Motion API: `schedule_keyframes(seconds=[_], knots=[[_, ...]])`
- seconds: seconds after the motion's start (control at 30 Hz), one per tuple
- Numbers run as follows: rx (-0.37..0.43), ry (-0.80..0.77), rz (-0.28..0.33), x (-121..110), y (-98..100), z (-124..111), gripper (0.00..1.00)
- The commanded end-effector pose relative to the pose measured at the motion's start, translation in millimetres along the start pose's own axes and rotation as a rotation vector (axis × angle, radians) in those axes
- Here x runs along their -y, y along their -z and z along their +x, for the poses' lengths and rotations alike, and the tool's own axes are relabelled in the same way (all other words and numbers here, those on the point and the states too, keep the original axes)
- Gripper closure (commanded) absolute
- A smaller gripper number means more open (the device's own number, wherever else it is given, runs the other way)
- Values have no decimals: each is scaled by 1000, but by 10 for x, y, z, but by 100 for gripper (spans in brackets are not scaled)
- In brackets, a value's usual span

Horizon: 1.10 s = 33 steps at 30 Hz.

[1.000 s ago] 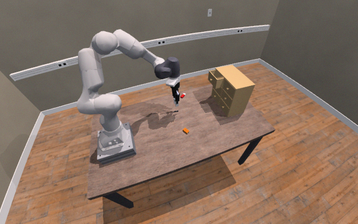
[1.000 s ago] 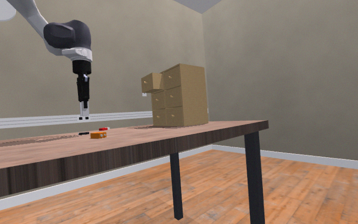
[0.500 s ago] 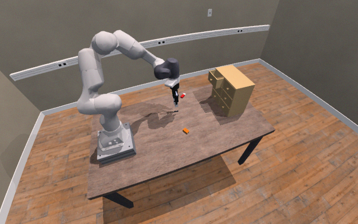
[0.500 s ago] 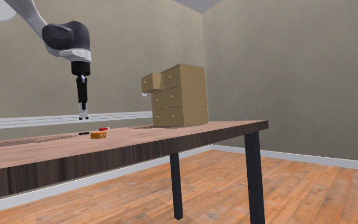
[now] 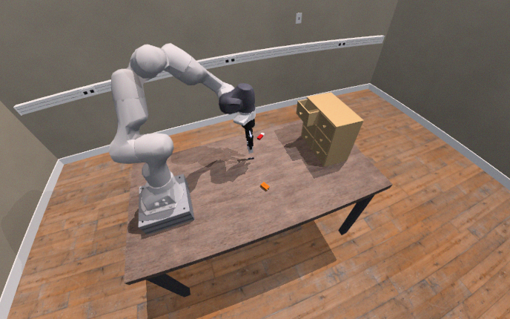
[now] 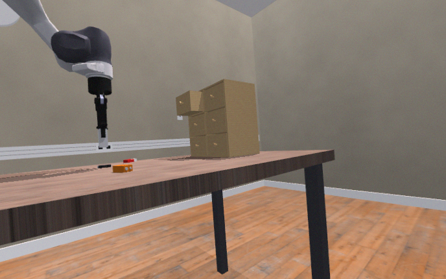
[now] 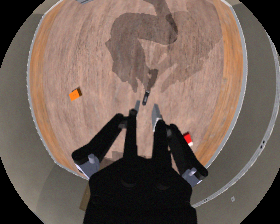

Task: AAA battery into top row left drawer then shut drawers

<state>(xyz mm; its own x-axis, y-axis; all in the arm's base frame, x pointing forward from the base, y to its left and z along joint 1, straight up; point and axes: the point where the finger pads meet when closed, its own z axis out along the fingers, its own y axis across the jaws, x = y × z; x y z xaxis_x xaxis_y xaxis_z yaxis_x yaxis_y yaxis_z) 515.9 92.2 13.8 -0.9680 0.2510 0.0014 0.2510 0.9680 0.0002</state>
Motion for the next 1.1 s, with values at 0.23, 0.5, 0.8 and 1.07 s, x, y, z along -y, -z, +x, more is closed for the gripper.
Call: schedule_keyframes(seconds=[0.23,0.5,0.8,1.07], knots=[[2,-45,2,17,-22,11,72],[2,-53,2,18,-27,16,72],[2,-57,2,19,-30,18,72],[2,-58,2,19,-31,19,72]])
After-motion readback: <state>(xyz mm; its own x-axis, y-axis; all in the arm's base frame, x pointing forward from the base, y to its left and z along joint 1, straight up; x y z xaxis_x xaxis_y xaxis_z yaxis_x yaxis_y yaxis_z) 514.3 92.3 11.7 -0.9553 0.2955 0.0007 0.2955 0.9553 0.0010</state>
